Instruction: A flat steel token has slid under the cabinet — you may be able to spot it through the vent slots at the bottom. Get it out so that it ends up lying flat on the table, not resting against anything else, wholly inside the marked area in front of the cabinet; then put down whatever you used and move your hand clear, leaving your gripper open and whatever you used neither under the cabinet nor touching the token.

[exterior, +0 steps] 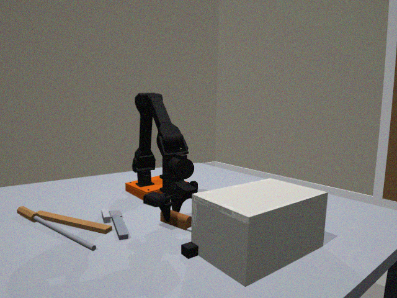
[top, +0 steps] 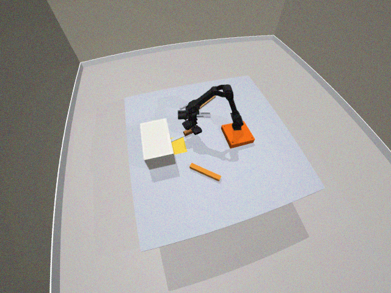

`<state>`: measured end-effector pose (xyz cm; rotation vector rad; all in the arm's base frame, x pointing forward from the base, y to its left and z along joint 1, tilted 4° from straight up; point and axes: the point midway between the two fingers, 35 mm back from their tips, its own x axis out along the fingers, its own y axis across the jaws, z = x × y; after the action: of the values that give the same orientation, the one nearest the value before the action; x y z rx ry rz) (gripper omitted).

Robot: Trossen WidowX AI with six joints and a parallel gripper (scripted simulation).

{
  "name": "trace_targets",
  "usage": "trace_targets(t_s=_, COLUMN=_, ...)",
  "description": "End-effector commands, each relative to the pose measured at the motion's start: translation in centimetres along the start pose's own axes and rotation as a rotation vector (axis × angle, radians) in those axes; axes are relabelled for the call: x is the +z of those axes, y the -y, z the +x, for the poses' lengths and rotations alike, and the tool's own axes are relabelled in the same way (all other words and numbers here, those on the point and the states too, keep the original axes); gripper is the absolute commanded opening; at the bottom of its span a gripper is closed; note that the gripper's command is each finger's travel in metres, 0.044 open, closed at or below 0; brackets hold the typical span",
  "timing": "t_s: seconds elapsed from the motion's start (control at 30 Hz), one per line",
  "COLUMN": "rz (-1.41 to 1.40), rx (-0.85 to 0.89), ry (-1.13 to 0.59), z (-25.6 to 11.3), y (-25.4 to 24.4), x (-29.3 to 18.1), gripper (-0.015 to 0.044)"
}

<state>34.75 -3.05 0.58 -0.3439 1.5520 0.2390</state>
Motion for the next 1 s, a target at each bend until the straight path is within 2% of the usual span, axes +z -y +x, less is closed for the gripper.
trace_targets(t_s=0.0, rz=0.001, rx=-0.003, ry=0.000, z=0.0, y=0.1, x=0.6, gripper=0.0000)
trace_targets(t_s=0.97, rz=0.002, rx=-0.003, ry=0.002, z=-0.1, y=0.1, x=3.6, gripper=0.0000)
